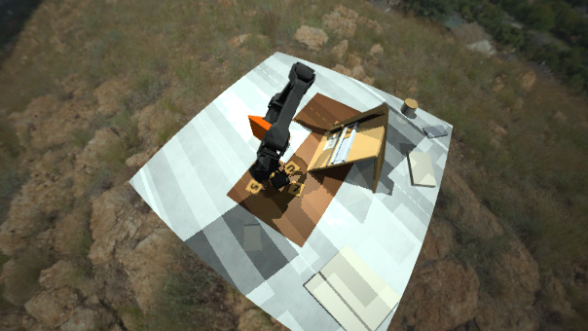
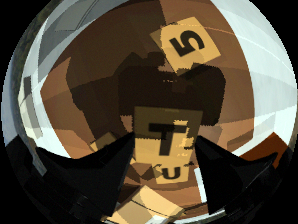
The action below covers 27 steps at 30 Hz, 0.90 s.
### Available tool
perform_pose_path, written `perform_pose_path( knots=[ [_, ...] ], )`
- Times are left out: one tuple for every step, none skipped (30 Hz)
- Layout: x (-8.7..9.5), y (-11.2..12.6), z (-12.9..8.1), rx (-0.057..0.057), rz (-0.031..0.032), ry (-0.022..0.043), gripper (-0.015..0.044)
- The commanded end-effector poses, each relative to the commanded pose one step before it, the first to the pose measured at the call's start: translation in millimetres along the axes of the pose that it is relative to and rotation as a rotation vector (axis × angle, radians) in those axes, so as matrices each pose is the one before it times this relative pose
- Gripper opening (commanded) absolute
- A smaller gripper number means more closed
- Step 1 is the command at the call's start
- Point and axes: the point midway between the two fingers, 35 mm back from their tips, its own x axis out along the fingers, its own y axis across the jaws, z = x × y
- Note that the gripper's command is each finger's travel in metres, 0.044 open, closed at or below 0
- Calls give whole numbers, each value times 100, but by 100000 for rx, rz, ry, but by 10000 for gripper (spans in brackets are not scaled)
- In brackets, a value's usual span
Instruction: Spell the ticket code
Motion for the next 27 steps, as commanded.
perform_pose_path(
  knots=[
    [-214,1501,-293,-11796,6387,-224,0],
    [-47,348,-13,-2737,1520,-92,0],
    [-46,349,-8,-2750,1512,-110,0],
    [-45,349,-3,-2763,1504,-128,0],
    [-44,350,2,-2776,1495,-145,0],
    [-43,350,7,-2789,1486,-162,0],
    [-42,350,12,-2802,1478,-179,0],
    [-41,350,17,-2815,1468,-195,0],
    [-40,350,22,-2827,1459,-211,0],
    [-39,350,27,-2839,1450,-227,0],
    [-38,350,32,-2852,1440,-242,0],
    [-37,350,37,-2863,1431,-257,0],
    [-36,350,42,-2875,1421,-272,0],
    [-35,349,47,-2887,1411,-286,0],
    [-34,349,53,-2898,1401,-300,0],
    [-32,348,58,-2910,1391,-313,0],
    [-31,348,63,-2921,1381,-326,0],
    [-30,347,68,-2932,1371,-339,0],
    [-29,346,73,-2943,1360,-351,0],
    [-28,345,78,-2953,1350,-363,0],
    [-26,344,83,-2964,1340,-375,0],
    [-25,343,88,-2974,1329,-386,0],
    [-24,341,93,-2984,1319,-398,0],
    [-22,340,98,-2994,1309,-408,0],
    [-21,339,103,-3004,1298,-419,0],
    [-20,337,108,-3013,1288,-429,0],
    [-19,335,113,-3023,1278,-439,0]
  ],
)
